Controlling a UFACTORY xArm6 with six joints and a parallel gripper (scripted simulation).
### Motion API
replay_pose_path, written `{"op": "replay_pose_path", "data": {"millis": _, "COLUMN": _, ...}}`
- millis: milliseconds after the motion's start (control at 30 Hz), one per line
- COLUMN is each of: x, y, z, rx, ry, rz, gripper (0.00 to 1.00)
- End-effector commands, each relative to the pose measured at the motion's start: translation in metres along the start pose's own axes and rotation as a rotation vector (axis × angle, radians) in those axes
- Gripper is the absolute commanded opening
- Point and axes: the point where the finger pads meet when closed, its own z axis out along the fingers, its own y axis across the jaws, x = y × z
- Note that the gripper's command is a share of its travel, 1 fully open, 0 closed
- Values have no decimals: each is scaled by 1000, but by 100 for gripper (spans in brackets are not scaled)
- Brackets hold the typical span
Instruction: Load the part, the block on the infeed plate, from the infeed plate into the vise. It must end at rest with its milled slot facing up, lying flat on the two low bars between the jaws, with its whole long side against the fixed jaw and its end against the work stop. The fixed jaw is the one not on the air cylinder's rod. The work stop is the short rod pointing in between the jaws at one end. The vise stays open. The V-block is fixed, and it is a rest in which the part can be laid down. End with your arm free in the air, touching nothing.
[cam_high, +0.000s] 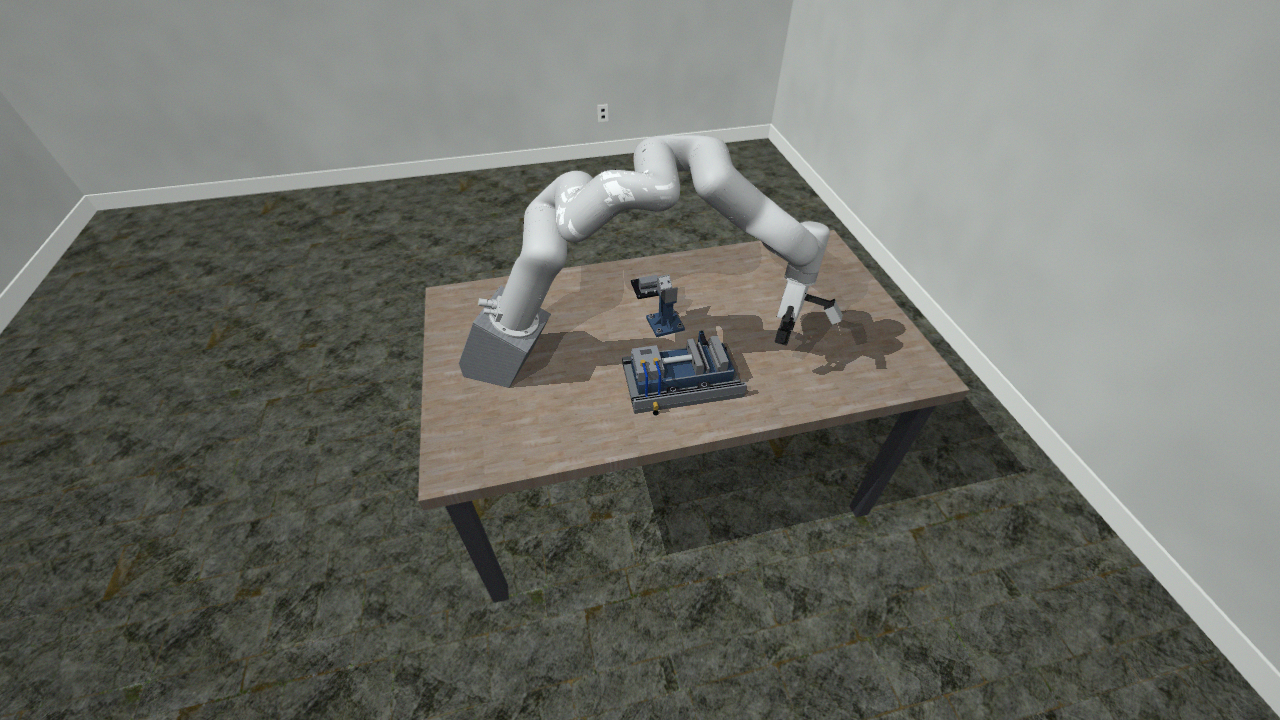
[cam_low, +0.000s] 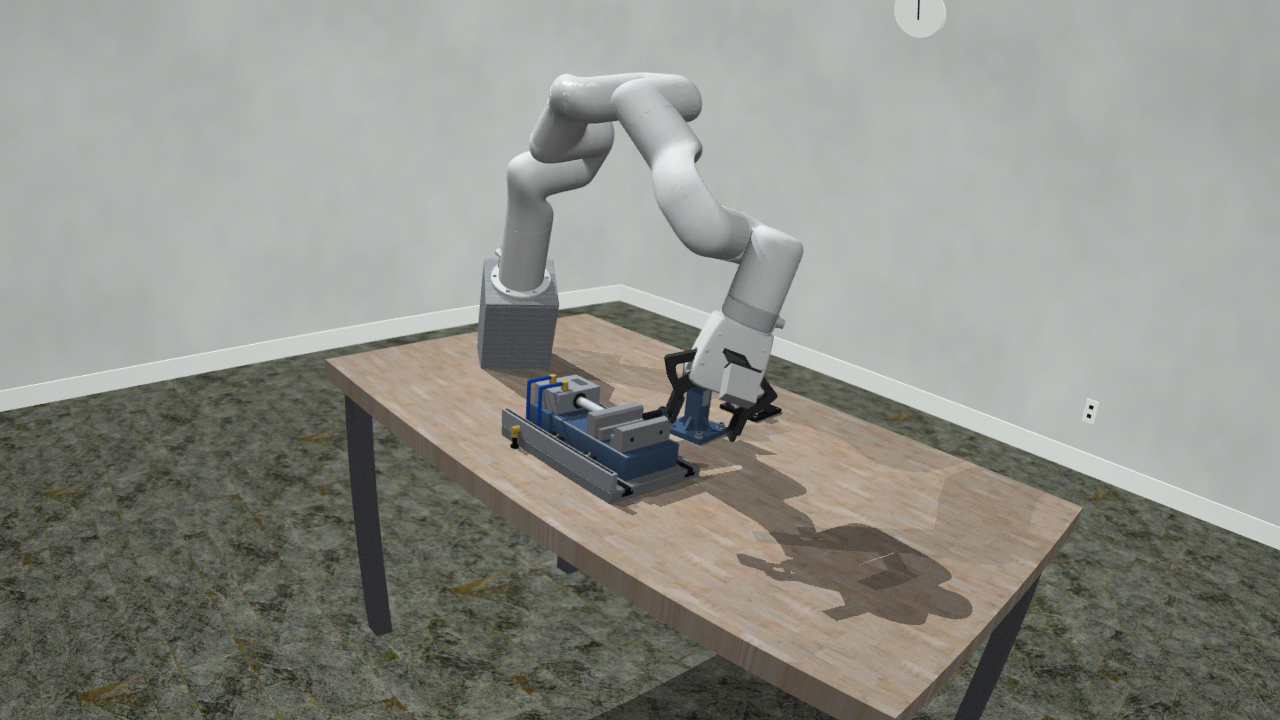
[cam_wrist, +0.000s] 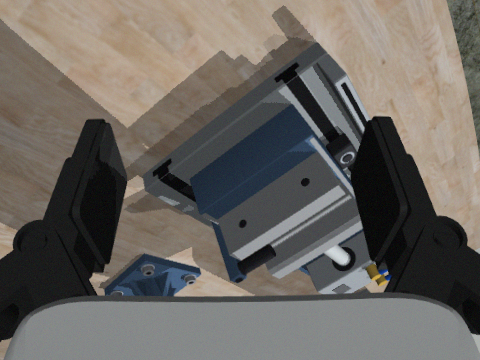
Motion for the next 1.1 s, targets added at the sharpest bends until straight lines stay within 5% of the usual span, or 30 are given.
{"op": "replay_pose_path", "data": {"millis": 0, "x": -38, "y": 10, "z": -23, "rx": 43, "ry": -78, "rz": -116, "gripper": 100}}
{"op": "replay_pose_path", "data": {"millis": 133, "x": -85, "y": 21, "z": -43, "rx": 100, "ry": -164, "rz": -249, "gripper": 100}}
{"op": "replay_pose_path", "data": {"millis": 233, "x": -91, "y": 23, "z": -46, "rx": 109, "ry": -176, "rz": -267, "gripper": 100}}
{"op": "replay_pose_path", "data": {"millis": 300, "x": -131, "y": 32, "z": -61, "rx": 165, "ry": -238, "rz": -373, "gripper": 100}}
{"op": "replay_pose_path", "data": {"millis": 367, "x": -136, "y": 33, "z": -63, "rx": 174, "ry": -246, "rz": -388, "gripper": 100}}
{"op": "replay_pose_path", "data": {"millis": 633, "x": -240, "y": 53, "z": -94, "rx": 358, "ry": -372, "rz": -651, "gripper": 100}}
{"op": "replay_pose_path", "data": {"millis": 1067, "x": -287, "y": -28, "z": -95, "rx": 282, "ry": -189, "rz": -1194, "gripper": 100}}
